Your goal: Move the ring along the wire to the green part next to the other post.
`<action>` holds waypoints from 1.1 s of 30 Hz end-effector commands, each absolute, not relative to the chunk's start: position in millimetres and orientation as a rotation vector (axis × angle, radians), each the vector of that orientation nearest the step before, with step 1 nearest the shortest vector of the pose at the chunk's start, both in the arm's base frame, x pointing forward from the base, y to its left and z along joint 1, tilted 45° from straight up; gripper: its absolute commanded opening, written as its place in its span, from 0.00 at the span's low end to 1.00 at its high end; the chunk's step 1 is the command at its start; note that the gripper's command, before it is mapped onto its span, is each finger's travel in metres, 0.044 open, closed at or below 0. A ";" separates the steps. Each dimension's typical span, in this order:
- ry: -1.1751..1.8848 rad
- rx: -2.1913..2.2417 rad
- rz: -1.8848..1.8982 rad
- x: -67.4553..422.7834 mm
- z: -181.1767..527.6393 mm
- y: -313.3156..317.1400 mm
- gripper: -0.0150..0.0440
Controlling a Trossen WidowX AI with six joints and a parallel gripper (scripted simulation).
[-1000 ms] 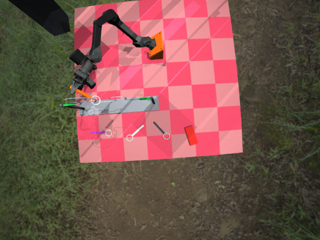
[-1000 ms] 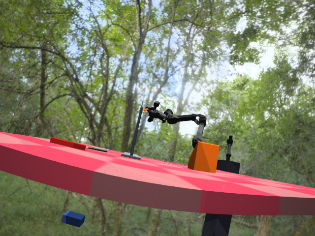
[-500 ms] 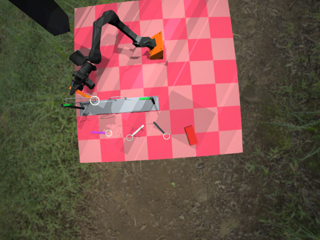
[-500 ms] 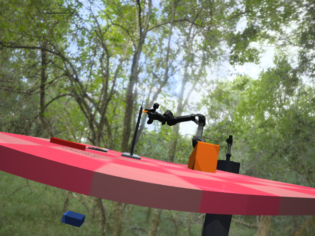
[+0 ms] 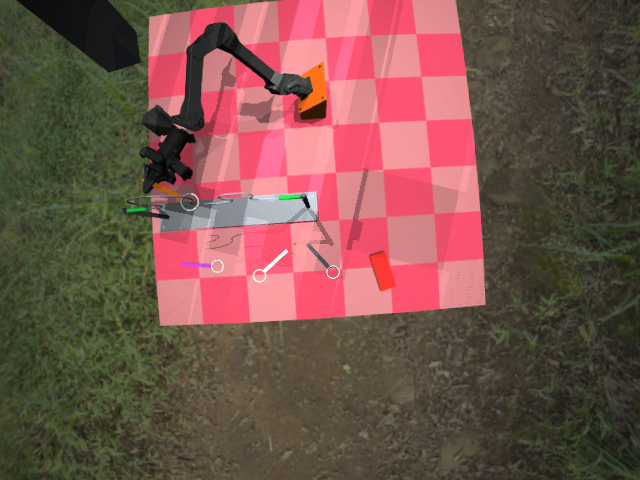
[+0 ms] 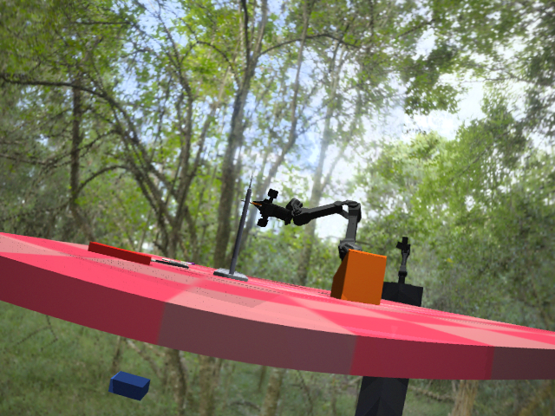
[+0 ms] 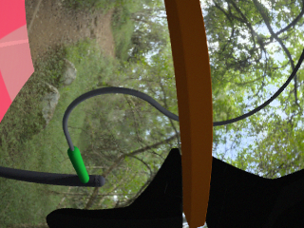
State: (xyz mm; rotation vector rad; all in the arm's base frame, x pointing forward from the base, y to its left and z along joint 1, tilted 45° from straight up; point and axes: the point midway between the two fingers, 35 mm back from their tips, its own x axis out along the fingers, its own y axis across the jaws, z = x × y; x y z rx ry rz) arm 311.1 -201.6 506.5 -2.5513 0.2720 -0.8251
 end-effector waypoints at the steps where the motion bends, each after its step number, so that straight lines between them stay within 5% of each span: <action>1: 0.292 -2.473 -0.819 310.2 499.5 -211.3 0.00; 33: 0.428 -1.674 -0.710 302.0 402.5 -267.9 0.00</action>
